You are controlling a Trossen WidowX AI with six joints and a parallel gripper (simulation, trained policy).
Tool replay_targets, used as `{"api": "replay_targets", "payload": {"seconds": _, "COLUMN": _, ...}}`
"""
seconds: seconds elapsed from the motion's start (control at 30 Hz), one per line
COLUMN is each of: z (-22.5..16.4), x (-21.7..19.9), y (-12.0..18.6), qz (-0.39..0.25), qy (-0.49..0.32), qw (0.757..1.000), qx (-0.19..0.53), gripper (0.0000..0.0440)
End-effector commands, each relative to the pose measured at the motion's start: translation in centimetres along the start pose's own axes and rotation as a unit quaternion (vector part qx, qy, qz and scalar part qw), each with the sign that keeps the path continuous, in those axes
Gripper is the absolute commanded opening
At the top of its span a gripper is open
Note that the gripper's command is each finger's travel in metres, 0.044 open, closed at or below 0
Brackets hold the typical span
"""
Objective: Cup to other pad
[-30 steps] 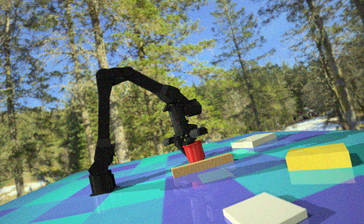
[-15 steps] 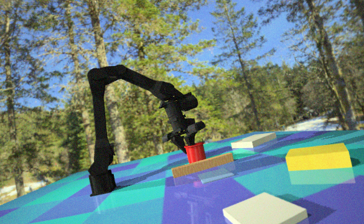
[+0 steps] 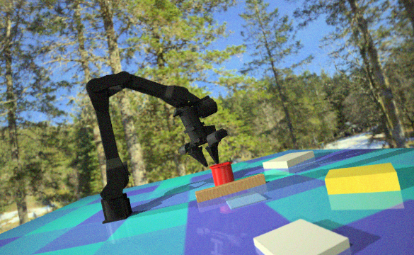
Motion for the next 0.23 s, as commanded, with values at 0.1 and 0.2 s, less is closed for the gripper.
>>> {"api": "replay_targets", "payload": {"seconds": 0.1, "z": 0.2, "x": -0.1, "y": 1.9, "qz": -0.001, "qy": -0.004, "qw": 1.0, "qx": -0.029, "gripper": 0.0285}}
{"api": "replay_targets", "payload": {"seconds": 0.2, "z": 0.3, "x": -0.3, "y": 2.9, "qz": -0.003, "qy": -0.007, "qw": 0.999, "qx": -0.041, "gripper": 0.0346}}
Point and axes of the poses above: the point midway between the two fingers, 35 mm back from their tips, its own y axis back along the fingers, its own x axis across the jaws, z = x × y, the point moved 9 cm from there along y, back along the fingers, and after that the axes turned 14 degrees about -y, right-handed, at the moved point
